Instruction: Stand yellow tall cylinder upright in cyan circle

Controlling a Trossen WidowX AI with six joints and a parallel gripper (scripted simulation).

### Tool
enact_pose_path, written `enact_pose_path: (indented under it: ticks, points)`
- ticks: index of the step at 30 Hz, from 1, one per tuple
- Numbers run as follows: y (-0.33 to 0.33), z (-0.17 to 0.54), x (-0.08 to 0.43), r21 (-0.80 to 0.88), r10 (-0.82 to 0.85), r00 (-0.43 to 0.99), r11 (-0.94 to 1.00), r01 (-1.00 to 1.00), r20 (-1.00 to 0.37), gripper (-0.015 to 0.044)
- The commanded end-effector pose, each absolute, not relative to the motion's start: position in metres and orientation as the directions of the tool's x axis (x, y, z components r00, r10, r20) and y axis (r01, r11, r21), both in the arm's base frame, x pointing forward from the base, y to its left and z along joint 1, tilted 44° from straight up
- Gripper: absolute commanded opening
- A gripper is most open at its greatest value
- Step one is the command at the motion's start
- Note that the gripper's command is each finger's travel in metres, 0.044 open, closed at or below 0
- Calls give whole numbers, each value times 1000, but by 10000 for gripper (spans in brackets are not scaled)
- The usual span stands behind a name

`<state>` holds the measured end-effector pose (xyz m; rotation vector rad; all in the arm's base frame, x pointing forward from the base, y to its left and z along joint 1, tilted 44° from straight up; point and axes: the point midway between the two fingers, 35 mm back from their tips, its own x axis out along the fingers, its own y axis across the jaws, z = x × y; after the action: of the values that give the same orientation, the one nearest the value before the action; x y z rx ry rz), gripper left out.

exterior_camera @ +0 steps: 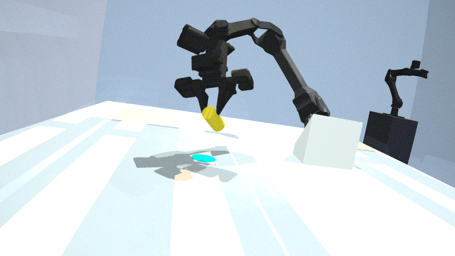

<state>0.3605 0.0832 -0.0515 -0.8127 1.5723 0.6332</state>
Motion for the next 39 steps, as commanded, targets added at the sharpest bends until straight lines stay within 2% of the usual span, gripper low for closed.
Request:
enact_pose_path:
  ticks: [1, 39]
  points:
    - [84, -51, 361, -36, -120, -46, 606, -795, -992, 105]
    - [80, -48, 363, -13, 124, 105, 579, -815, -987, 105]
